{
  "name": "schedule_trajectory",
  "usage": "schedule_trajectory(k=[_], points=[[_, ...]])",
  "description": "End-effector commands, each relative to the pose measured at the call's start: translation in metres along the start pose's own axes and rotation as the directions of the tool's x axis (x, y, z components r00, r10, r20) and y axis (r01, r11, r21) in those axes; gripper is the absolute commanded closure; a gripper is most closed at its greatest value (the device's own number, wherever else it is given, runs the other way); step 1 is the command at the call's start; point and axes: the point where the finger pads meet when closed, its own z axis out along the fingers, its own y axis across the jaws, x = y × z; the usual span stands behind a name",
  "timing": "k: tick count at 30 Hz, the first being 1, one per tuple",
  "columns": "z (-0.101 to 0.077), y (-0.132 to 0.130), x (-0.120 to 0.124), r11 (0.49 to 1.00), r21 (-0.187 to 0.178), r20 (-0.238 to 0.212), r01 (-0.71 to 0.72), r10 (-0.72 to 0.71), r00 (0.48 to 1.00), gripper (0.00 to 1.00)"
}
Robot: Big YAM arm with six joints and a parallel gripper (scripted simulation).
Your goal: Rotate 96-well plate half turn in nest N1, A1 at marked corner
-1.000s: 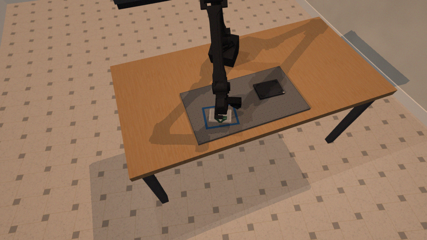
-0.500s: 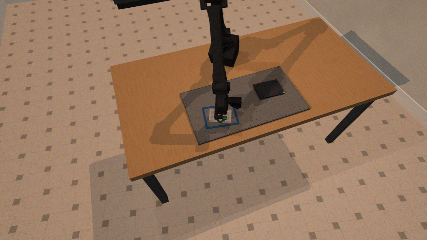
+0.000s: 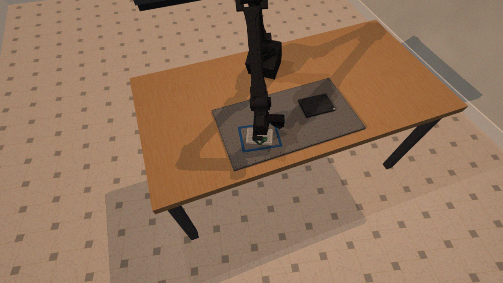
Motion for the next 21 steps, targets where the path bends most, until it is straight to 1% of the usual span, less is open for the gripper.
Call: schedule_trajectory(k=[1, 20, 21], points=[[0.0064, 0.0039, 0.0036, 1.0, -0.013, 0.001, 0.0, 0.0, 1.0, 0.0], [0.0064, 0.0039, 0.0036, 1.0, -0.013, 0.001, 0.0, 0.0, 1.0, 0.0], [-0.0028, 0.003, 0.003, 1.0, -0.01, 0.002, 0.001, -0.001, 1.0, 0.0]])
